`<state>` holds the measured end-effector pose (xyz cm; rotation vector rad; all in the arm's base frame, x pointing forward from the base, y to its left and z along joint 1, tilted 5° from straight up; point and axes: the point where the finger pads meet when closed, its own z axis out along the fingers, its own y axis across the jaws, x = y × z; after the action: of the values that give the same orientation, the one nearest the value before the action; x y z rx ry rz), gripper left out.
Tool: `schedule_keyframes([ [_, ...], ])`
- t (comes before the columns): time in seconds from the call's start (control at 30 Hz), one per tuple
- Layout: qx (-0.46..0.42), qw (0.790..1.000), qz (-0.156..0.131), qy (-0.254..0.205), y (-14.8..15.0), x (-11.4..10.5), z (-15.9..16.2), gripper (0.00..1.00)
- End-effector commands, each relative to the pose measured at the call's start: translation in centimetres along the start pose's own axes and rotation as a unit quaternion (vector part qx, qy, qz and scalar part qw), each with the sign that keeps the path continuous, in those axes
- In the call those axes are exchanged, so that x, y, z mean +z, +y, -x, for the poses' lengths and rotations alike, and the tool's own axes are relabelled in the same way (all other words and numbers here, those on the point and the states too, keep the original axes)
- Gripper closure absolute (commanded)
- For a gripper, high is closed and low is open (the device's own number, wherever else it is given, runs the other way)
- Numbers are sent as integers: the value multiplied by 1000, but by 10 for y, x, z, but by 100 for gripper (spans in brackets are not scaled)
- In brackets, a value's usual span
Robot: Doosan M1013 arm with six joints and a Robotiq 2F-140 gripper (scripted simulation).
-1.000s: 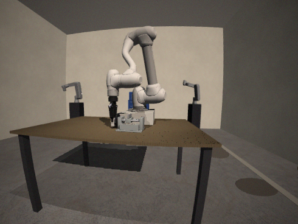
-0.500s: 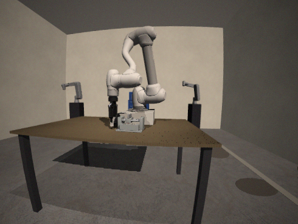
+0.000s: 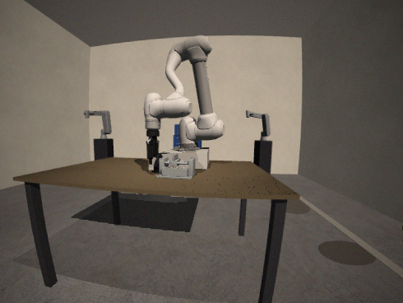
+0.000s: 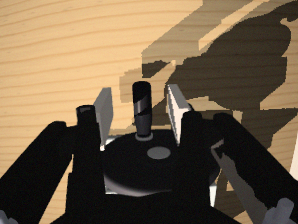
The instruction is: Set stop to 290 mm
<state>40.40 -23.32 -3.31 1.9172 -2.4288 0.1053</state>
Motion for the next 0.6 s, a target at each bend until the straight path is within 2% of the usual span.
schedule_keyframes([
  [0.0,0,1000,1,0,0,-27,0,67],
  [0.1,0,1000,1,0,0,-72,0,67],
  [0.17,0,1000,1,0,0,-72,0,67],
  [0.23,0,1000,1,0,0,-91,0,67],
  [0.57,0,1000,1,0,0,-95,0,67],
])
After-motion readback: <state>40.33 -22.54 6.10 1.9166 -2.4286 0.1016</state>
